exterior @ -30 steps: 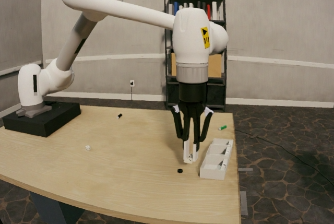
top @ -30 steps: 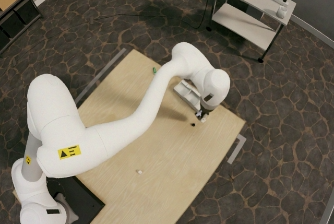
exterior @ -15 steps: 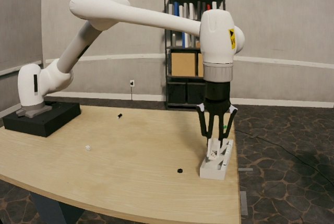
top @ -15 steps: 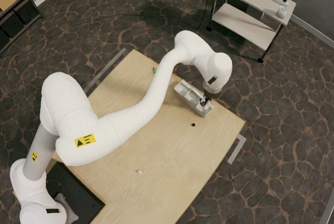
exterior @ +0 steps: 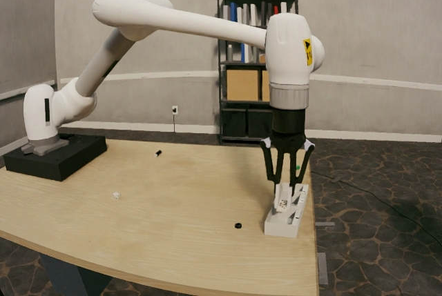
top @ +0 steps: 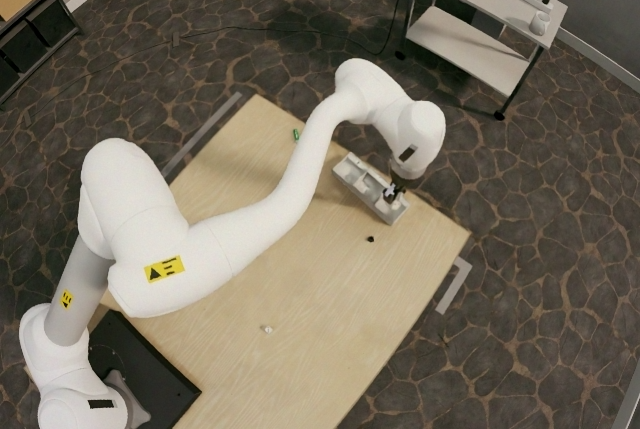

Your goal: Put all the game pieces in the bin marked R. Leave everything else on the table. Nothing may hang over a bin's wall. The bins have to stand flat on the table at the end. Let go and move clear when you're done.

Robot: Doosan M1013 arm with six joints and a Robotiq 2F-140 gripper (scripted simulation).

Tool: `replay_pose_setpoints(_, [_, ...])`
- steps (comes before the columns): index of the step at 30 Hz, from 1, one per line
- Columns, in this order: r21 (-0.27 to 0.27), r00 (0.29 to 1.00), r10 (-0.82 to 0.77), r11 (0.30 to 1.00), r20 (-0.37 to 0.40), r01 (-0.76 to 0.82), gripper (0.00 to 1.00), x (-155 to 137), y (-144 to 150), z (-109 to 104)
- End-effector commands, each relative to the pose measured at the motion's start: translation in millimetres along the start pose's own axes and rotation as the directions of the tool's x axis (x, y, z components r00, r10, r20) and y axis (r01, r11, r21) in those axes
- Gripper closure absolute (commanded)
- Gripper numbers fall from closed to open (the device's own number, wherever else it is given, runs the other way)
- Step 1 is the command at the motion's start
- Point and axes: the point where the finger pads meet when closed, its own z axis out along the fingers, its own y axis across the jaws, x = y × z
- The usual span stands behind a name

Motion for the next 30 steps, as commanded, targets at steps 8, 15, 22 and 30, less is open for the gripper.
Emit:
replay_pose_setpoints(8, [0.002,1.000,0.000,1.000,0.000,0.000,0.79,0.0,-0.4,14.3])
replay_pose_setpoints(15, [0.002,1.000,0.000,1.000,0.000,0.000,0.79,0.0,-0.4,28.3])
replay_pose_setpoints(22, [0.002,1.000,0.000,1.000,0.000,0.000,0.79,0.0,-0.4,38.3])
replay_pose_setpoints(30, [0.002,1.000,0.000,1.000,0.000,0.000,0.79,0.1,-0.1,47.7])
